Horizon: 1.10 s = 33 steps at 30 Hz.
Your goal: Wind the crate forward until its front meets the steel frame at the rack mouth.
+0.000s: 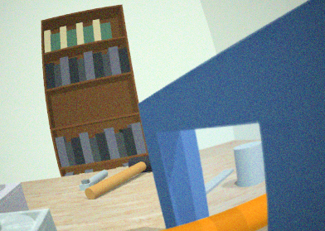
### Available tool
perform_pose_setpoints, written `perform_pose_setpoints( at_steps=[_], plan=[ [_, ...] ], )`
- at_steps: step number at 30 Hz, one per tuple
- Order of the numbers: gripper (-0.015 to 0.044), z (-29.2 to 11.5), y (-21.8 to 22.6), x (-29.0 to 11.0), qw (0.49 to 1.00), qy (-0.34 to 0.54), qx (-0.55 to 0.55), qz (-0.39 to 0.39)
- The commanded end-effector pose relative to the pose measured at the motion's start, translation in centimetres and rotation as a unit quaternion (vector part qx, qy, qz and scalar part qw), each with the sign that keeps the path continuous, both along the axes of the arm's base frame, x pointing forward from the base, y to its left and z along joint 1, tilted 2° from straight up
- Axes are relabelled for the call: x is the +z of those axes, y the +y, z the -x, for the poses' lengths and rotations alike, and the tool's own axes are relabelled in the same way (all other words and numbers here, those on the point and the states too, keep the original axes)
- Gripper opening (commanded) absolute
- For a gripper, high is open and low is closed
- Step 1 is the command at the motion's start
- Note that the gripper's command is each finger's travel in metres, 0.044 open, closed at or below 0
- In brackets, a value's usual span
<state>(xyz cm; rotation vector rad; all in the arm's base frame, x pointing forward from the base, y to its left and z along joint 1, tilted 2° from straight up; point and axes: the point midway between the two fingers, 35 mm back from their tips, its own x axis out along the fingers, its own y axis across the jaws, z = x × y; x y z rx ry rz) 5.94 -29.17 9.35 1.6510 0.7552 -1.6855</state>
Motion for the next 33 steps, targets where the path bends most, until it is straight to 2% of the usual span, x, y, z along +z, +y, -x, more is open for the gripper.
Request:
perform_pose_setpoints(
  at_steps=[1,33],
  plan=[
    [0.0000,-0.2,-0.5,-0.1,1.000,-0.002,0.002,0.000],
    [0.0000,-2.8,-4.6,0.2,1.000,-0.003,0.002,0.001]
  ],
)
